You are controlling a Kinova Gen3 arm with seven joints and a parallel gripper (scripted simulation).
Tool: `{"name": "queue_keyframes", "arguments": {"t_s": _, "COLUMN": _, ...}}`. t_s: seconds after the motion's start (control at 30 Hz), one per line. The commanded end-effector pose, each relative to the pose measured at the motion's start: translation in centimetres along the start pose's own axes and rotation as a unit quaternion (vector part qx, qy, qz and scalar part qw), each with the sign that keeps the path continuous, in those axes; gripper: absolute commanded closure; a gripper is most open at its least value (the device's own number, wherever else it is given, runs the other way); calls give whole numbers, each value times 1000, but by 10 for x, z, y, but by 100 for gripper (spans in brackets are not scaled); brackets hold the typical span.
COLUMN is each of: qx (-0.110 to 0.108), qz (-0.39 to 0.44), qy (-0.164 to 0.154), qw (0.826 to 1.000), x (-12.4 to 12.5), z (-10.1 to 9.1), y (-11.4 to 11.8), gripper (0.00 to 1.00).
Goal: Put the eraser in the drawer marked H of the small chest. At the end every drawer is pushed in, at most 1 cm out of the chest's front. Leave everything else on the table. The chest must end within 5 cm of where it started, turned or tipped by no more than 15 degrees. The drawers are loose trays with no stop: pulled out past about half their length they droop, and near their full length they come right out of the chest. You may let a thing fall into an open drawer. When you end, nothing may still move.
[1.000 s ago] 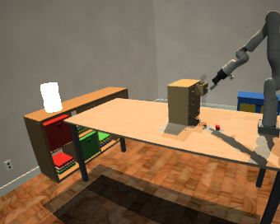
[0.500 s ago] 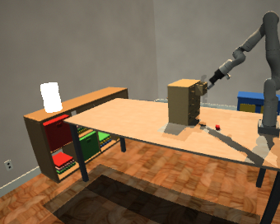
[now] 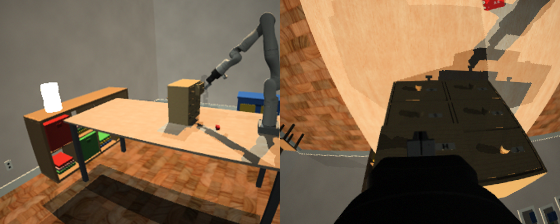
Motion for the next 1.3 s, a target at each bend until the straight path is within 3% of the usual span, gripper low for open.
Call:
{"name": "queue_keyframes", "arguments": {"t_s": 0.0, "qx": -3, "qz": -1, "qy": 1, "qw": 1000, "x": -3, "z": 5, "y": 3, "gripper": 100}}
{"name": "queue_keyframes", "arguments": {"t_s": 1.27, "qx": -3, "qz": -1, "qy": 1, "qw": 1000, "x": -22, "z": 24, "y": 6, "gripper": 100}}
Point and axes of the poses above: the point where the finger pads meet when closed, its own z axis out along the fingers, its own y axis across the jaws, x = y × z, the point moved 10 cm from there along -z, back along the fingers, and after that the axes turned 8 degrees about z, right-handed, at the moved point
